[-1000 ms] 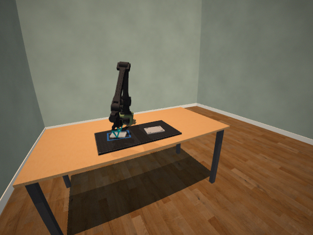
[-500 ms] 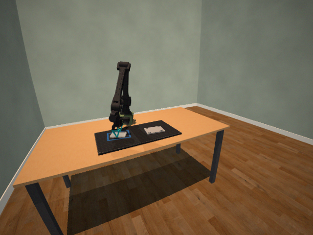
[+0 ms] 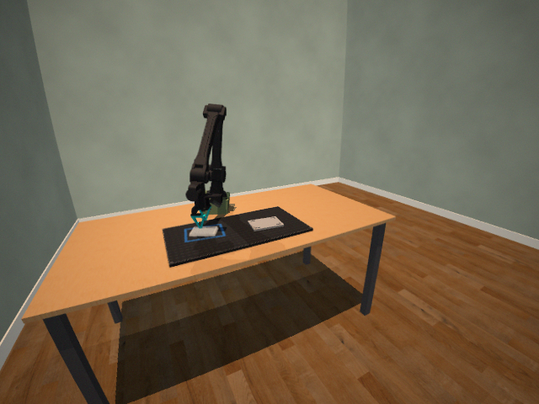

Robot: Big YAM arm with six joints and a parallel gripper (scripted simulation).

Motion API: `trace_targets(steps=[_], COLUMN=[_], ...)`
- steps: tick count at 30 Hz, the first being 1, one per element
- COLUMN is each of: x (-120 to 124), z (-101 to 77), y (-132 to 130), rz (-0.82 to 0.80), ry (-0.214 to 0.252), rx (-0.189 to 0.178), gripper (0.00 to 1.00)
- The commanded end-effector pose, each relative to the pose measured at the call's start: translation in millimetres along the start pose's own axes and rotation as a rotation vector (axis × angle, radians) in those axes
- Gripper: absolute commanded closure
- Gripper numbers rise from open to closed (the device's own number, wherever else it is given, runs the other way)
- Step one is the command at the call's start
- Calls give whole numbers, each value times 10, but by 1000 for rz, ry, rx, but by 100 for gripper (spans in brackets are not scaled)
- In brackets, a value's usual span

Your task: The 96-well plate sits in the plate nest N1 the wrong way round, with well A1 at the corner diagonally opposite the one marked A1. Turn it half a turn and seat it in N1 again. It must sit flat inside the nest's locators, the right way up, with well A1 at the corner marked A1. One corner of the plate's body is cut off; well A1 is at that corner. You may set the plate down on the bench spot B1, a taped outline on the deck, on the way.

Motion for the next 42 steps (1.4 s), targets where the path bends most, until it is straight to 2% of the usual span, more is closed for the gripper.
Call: trace_targets(steps=[1,14,18,19,42], x=[20,47,0,-8,-9], z=[-218,-589,-576,-350,-363], y=[-209,-206,-203,-6,-9], rz=[-12,-4,-13,-5,-6], ry=[4,6,5,-6,-6], rx=[50,55,52,-20,-16], gripper=[0,0,0,0,0])
Point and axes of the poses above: the point where the finger pads meet when closed, its own z axis out along the fingers, its own y axis across the jaws, x = y × z, the point moved 6 cm from there along -z, back along the fingers, and after that the axes turned 5 degrees about -z, right-handed, at the moved point
